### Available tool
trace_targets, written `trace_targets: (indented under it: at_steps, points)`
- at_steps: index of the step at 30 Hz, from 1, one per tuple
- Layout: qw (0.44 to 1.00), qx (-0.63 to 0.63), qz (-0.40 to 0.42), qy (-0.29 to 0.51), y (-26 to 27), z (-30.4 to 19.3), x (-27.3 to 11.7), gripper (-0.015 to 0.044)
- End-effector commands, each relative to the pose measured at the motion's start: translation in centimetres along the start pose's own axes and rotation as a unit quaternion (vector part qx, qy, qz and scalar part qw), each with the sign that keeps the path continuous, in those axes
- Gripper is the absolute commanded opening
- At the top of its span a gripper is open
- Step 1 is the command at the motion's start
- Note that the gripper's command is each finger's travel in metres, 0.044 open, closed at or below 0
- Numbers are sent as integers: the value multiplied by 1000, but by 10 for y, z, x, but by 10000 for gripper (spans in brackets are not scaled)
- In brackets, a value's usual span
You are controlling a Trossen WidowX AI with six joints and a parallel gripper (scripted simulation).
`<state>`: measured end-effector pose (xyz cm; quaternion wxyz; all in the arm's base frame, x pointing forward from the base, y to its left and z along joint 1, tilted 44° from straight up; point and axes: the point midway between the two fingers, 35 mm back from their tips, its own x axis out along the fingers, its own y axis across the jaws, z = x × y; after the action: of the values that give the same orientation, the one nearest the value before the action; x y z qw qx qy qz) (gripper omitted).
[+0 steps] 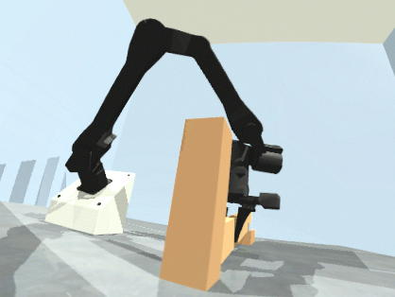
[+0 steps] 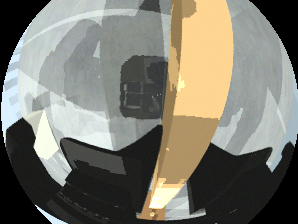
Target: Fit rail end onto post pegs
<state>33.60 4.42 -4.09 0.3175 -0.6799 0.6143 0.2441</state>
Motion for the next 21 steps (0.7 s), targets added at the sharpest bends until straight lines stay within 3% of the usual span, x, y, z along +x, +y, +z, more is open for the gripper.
trace_targets:
  at_steps: [1, 21]
  points:
    - [1000, -2, -1, 2, 0, 0, 1, 20]
    - [1000, -2, -1, 2, 0, 0, -3, 0]
